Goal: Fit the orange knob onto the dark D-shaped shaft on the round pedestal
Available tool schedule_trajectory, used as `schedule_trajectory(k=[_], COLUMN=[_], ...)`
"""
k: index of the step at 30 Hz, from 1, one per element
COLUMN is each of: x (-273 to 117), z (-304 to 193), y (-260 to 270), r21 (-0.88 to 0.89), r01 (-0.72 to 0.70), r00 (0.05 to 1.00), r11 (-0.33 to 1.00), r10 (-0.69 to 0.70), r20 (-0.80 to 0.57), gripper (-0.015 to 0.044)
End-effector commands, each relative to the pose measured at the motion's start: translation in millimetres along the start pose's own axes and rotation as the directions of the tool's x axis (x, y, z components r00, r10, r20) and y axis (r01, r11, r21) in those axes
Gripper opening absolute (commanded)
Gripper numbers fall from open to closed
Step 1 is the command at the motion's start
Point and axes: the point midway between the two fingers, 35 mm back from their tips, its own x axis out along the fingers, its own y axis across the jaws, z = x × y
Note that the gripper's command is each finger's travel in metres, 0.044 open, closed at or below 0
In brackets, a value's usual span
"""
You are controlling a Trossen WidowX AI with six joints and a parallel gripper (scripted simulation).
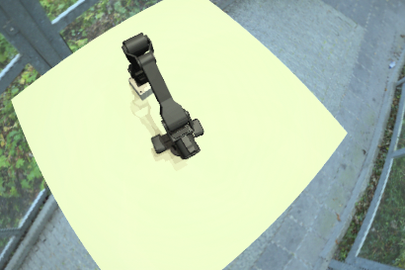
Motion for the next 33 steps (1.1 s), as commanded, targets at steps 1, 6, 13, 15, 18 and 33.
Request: schedule_trajectory(k=[1, 6, 13, 15, 18, 33], x=[-3.0, -2.0, -1.5, -0.1, 2.1, -2.7], z=[0.5, 2.0, 6.4, 6.5, 6.3, 3.0], y=[-0.3, -0.1, 0.3, 0.2, 0.1, -0.2], r21=[0.012, 0.17, 0.211, 0.211, 0.211, 0.219], r01=[0.002, 0.002, 0.001, 0.001, 0.001, 0.001], r00=[1.0, 1.0, 1.0, 1.0, 1.0, 1.0], r11=[1.0, 0.985, 0.978, 0.978, 0.978, 0.976], r10=[-0.003, -0.002, -0.002, -0.002, -0.002, -0.003], r20=[0.005, 0.005, 0.005, 0.005, 0.005, 0.005], gripper=[0.0, 0.0, 0.0, 0.0, 0.0, 0.0])
